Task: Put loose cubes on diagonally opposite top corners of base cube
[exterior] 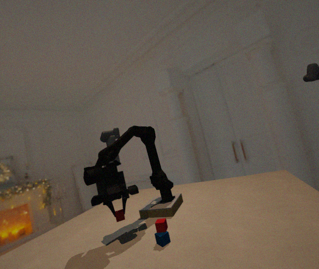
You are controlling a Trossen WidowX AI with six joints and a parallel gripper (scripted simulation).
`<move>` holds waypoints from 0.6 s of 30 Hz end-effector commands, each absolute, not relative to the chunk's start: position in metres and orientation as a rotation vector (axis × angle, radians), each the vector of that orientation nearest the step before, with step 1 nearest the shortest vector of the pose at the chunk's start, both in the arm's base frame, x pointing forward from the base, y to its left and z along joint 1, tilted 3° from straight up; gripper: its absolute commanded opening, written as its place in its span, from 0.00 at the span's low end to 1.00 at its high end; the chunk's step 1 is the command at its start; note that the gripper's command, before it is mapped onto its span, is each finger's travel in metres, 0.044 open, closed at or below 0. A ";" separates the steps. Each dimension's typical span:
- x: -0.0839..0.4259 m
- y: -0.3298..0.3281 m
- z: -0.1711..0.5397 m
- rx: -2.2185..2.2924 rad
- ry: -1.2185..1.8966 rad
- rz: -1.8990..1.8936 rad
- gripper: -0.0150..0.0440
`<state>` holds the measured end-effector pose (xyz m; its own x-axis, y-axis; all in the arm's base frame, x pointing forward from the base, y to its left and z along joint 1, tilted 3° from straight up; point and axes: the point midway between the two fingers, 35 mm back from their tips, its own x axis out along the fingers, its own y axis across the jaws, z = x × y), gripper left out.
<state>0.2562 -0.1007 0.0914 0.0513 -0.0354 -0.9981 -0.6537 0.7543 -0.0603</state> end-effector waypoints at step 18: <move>0.259 -0.084 0.131 -0.571 1.458 0.494 0.43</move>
